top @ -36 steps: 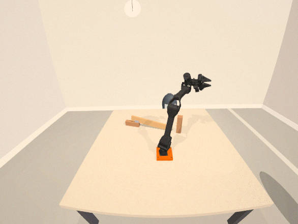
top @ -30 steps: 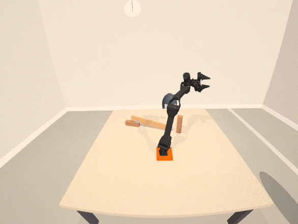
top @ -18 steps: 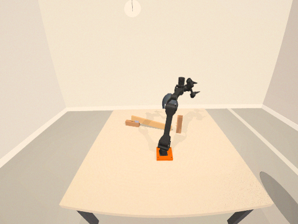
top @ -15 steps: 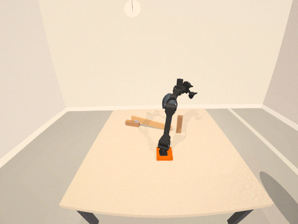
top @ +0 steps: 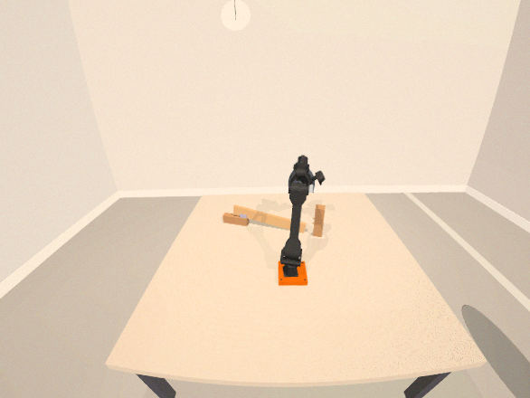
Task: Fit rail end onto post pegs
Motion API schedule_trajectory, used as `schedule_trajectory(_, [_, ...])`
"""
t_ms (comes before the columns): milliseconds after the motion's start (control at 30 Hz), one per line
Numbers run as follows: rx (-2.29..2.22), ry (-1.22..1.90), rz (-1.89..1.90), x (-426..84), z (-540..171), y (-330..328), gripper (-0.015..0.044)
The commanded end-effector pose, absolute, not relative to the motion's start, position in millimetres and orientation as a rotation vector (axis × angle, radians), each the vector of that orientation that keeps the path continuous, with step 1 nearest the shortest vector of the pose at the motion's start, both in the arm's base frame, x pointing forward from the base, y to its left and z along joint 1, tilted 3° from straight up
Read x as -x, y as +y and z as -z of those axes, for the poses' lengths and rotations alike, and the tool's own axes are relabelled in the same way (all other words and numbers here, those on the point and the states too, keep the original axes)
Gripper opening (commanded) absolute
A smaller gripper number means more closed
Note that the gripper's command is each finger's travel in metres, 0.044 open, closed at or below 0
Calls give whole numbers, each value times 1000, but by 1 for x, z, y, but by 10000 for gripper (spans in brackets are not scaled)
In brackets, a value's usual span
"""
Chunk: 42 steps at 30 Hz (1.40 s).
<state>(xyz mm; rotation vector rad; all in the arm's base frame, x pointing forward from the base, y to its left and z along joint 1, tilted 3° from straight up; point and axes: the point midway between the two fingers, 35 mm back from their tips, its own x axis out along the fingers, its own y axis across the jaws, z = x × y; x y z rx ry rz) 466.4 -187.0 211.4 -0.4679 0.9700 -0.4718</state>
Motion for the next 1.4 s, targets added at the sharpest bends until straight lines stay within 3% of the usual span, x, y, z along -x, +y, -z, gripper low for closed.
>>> schedule_trajectory(0, [707, 1214, 22, -445, -159, -131, 440])
schedule_trajectory(333, [981, 1377, -922, -357, -103, -38, 440])
schedule_trajectory(1367, [982, 1377, -927, -362, -70, -39, 440])
